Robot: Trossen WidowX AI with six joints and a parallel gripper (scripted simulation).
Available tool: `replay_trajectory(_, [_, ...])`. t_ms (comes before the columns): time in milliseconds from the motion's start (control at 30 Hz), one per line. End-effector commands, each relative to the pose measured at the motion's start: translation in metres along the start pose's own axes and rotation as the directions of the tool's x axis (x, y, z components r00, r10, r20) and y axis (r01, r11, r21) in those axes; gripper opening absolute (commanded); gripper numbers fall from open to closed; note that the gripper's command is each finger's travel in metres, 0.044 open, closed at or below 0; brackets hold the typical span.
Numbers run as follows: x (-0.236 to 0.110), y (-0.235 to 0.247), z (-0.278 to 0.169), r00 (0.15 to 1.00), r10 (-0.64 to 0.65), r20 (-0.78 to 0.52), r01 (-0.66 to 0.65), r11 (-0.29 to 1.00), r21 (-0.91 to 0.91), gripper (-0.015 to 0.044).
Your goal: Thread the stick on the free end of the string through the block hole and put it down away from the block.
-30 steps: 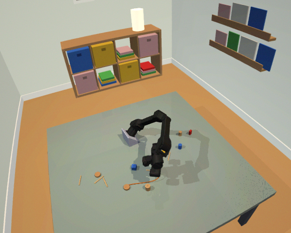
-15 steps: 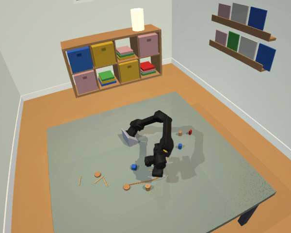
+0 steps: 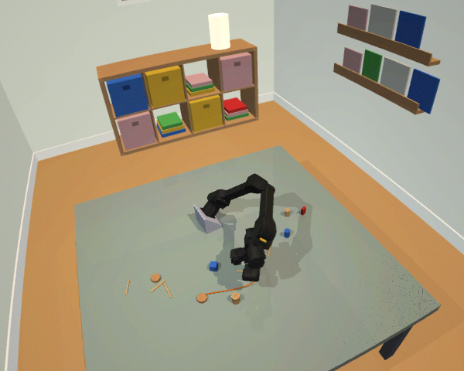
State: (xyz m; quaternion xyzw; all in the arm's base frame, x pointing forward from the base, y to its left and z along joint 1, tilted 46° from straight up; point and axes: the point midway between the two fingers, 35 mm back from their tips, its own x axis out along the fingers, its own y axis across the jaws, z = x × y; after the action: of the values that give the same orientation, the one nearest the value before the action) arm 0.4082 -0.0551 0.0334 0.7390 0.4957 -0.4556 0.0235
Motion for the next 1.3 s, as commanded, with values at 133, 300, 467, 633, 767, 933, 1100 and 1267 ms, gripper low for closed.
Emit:
replay_trajectory(133, [0.007,-0.007,0.003,1.0,-0.007,-0.005,0.007,1.0,0.005,0.0])
replay_trajectory(300, [0.011,-0.011,0.005,1.0,-0.007,-0.005,0.007,1.0,0.006,0.0])
replay_trajectory(467, [0.015,-0.015,0.008,1.0,-0.007,-0.005,0.007,1.0,0.006,0.0])
replay_trajectory(633, [0.019,-0.02,0.01,1.0,-0.007,-0.005,0.007,1.0,0.006,0.0])
replay_trajectory(767, [0.022,-0.023,0.012,1.0,-0.008,-0.005,0.008,1.0,0.006,0.0])
replay_trajectory(933, [0.026,-0.027,0.014,1.0,-0.008,-0.005,0.008,1.0,0.006,0.0])
replay_trajectory(1100, [0.03,-0.032,0.017,1.0,-0.008,-0.005,0.008,1.0,0.006,0.0])
replay_trajectory(1267, [0.034,-0.036,0.02,1.0,-0.008,-0.005,0.008,1.0,0.007,0.0])
